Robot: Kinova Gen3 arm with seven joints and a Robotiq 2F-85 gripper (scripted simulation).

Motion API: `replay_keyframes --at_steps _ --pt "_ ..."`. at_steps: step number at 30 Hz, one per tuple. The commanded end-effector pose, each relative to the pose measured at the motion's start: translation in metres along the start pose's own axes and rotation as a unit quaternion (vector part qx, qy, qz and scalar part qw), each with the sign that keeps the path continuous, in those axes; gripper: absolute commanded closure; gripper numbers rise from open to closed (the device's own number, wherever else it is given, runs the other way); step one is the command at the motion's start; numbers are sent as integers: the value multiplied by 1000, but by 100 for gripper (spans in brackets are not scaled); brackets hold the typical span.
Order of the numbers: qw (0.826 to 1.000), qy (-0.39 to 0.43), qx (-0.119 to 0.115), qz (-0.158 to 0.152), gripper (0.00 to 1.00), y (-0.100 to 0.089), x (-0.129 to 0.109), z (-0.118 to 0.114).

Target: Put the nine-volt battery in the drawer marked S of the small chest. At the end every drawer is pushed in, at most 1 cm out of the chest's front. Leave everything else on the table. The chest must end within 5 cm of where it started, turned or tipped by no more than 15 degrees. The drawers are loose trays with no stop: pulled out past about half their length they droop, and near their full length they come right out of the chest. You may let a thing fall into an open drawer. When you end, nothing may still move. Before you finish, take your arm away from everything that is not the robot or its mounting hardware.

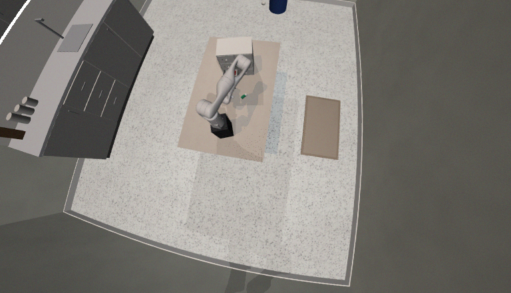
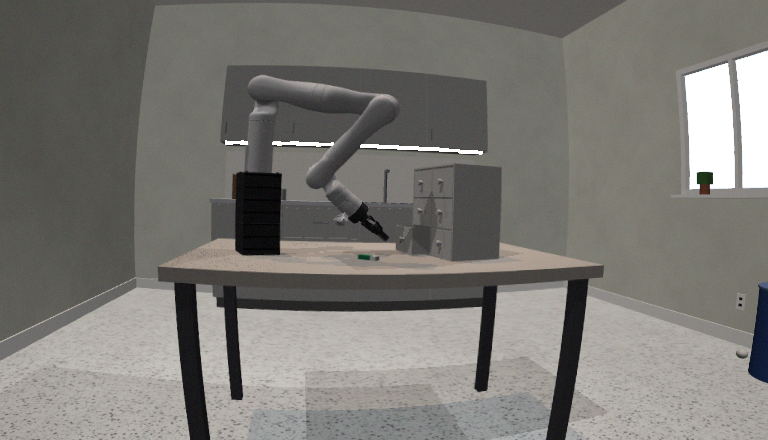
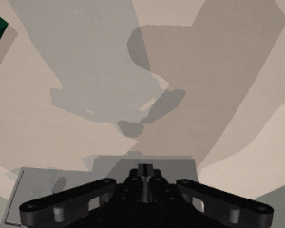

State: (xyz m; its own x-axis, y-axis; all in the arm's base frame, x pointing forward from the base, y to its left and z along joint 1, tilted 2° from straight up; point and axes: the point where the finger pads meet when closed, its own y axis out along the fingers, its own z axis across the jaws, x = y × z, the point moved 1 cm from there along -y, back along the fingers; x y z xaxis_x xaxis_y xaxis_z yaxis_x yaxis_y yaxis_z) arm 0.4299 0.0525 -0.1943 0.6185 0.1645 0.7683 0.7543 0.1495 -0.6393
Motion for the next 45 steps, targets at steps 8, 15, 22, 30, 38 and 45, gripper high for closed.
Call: replay_keyframes --at_steps 8,15,22,30,38,45 --pt "1000 0 0 -1 100 1 1 0" --pt "1000 0 0 -1 100 2 3 0" --pt "1000 0 0 -1 100 6 6 0" --pt "1000 0 0 -1 100 11 10 0" --pt "1000 0 0 -1 100 18 16 0" --pt "1000 0 0 -1 100 27 24 0"
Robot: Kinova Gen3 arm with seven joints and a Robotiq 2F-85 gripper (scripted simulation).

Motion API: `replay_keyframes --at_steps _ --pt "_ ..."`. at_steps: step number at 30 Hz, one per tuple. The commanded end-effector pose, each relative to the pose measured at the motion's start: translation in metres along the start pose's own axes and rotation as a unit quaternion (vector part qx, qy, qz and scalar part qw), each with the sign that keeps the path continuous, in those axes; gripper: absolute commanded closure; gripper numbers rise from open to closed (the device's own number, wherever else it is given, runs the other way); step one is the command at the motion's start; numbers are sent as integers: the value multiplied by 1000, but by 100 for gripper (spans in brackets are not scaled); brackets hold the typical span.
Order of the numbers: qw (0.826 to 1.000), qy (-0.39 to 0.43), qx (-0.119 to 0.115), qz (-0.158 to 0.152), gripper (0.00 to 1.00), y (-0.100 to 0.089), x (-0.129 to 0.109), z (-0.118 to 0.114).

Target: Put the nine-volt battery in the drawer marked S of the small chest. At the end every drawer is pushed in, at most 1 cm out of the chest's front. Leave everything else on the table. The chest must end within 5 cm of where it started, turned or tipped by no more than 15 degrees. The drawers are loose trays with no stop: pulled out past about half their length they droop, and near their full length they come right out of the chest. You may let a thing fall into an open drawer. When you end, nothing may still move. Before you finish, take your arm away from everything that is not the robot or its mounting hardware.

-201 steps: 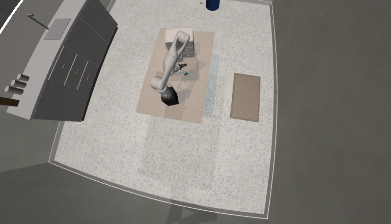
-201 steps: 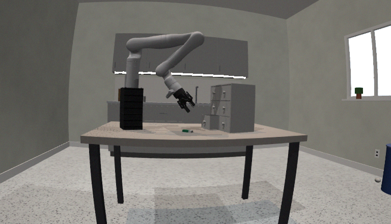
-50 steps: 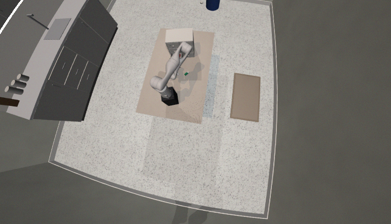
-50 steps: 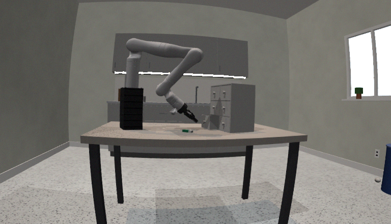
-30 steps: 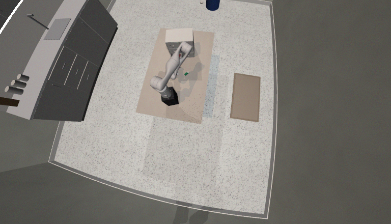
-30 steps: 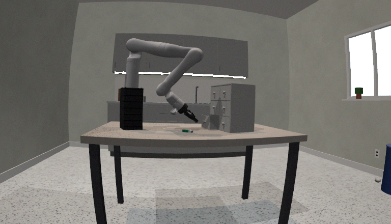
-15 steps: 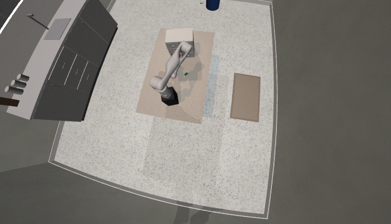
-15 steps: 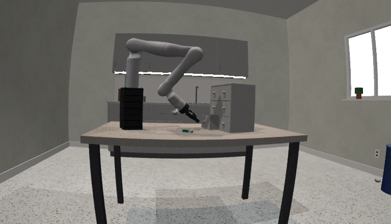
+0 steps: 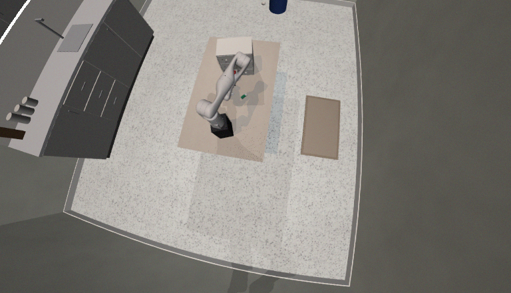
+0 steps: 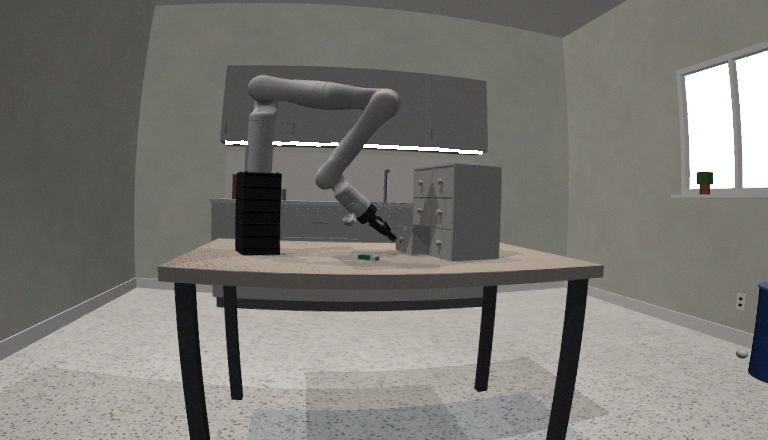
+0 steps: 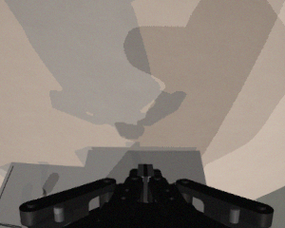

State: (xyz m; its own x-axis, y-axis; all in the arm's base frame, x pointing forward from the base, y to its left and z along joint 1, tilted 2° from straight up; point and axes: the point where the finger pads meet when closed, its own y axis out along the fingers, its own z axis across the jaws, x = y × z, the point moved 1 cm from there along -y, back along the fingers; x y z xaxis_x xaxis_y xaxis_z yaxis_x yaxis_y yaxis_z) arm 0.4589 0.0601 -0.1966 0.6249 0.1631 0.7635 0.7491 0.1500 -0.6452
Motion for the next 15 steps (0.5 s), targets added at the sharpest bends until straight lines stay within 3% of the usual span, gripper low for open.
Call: replay_keyframes --at_steps 1,15 --pt "1000 -1 -1 -5 100 4 7 -1" --pt "1000 -1 -1 -5 100 21 22 -1"
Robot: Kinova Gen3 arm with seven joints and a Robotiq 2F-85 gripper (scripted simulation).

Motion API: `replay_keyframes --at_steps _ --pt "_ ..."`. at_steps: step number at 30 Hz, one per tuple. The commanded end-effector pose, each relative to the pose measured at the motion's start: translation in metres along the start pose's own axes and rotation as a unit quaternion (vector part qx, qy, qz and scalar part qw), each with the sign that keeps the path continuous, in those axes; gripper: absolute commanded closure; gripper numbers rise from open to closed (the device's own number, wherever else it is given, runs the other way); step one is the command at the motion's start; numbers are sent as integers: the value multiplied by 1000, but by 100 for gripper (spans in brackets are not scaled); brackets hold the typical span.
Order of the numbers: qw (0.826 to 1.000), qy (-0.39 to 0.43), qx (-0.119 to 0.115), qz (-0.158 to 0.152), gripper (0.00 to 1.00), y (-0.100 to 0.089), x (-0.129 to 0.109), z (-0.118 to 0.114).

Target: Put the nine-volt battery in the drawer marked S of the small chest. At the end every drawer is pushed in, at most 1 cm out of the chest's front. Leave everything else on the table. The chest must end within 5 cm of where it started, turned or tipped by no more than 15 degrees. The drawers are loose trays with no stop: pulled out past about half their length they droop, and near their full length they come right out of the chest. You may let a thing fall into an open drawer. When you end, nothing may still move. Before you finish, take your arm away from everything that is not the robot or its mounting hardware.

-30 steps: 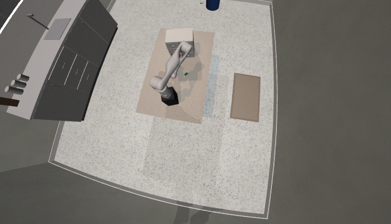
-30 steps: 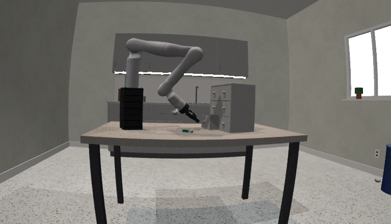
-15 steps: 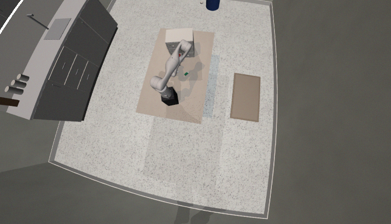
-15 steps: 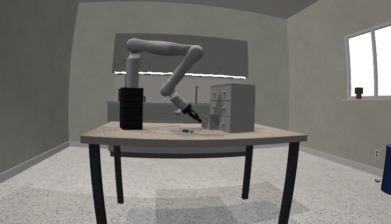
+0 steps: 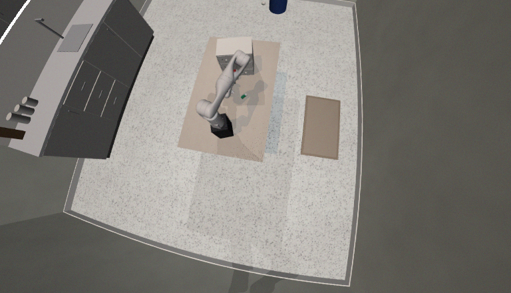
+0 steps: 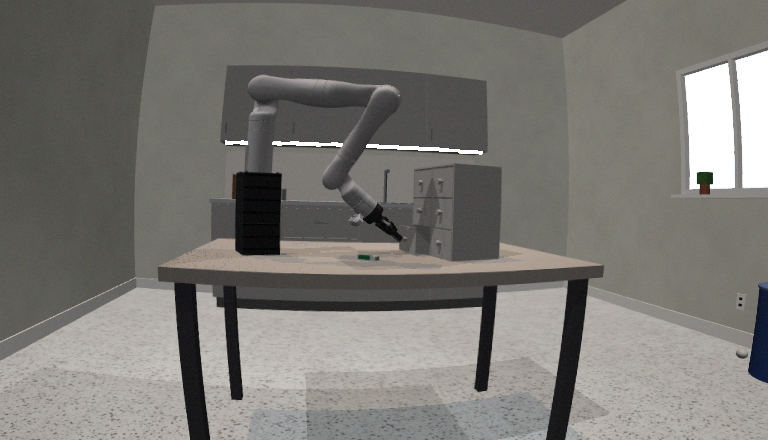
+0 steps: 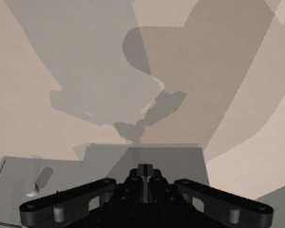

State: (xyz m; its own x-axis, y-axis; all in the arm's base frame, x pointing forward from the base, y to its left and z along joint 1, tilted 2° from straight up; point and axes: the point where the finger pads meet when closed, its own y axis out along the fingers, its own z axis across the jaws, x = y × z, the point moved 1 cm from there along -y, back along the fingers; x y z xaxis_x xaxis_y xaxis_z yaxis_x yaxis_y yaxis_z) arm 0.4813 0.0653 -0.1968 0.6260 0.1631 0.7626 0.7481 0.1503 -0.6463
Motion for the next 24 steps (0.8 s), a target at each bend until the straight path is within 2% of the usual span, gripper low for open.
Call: replay_keyframes --at_steps 1,24 --pt "1000 -2 -1 -5 100 5 8 -1" --pt "1000 -2 -1 -5 100 28 28 -1"
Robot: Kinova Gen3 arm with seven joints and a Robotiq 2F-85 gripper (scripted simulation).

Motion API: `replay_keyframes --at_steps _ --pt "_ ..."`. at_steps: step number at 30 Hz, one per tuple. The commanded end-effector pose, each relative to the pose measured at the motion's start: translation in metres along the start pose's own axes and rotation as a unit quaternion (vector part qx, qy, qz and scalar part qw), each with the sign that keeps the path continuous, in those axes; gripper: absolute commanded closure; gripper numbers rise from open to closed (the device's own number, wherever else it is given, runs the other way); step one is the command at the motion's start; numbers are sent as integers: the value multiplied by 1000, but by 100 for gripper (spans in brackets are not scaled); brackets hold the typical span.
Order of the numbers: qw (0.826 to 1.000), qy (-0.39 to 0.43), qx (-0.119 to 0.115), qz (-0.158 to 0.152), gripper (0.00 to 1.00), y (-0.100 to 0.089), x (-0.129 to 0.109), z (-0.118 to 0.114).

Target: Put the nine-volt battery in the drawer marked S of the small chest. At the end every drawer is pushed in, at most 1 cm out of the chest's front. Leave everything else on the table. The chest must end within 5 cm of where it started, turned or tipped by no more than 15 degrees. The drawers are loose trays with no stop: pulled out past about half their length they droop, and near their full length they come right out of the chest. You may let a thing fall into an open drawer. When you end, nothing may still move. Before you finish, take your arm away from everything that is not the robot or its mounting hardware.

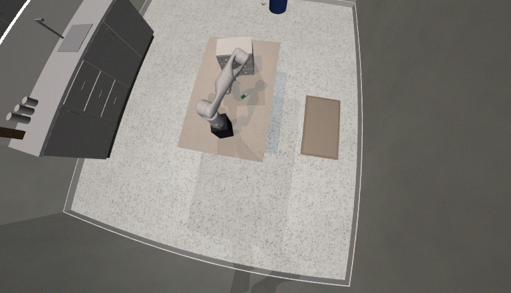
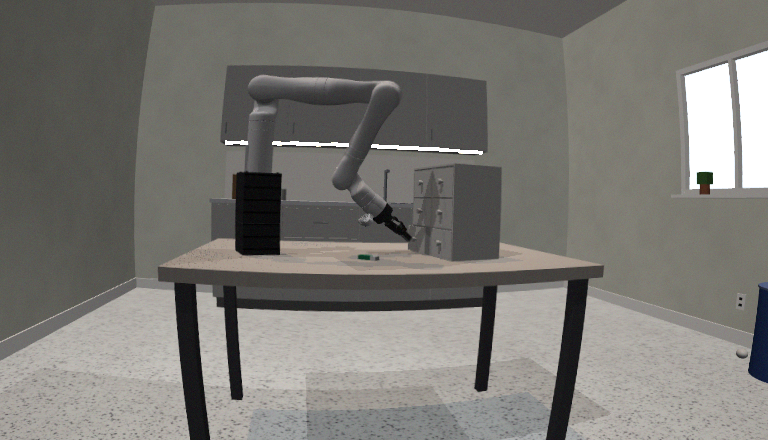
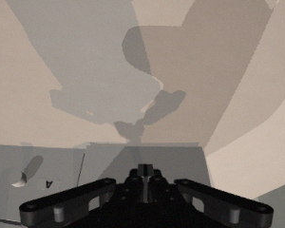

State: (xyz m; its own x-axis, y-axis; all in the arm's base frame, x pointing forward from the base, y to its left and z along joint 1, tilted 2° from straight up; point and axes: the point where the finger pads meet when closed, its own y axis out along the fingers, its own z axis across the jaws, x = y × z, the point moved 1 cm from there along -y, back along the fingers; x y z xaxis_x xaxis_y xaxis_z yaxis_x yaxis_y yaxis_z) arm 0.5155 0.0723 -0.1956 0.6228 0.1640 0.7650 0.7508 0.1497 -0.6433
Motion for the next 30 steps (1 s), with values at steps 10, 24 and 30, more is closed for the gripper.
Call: replay_keyframes --at_steps 10,24,30 --pt "1000 -1 -1 -3 100 9 11 -1" --pt "1000 -1 -1 -3 100 12 13 -1" --pt "1000 -1 -1 -3 100 12 13 -1"
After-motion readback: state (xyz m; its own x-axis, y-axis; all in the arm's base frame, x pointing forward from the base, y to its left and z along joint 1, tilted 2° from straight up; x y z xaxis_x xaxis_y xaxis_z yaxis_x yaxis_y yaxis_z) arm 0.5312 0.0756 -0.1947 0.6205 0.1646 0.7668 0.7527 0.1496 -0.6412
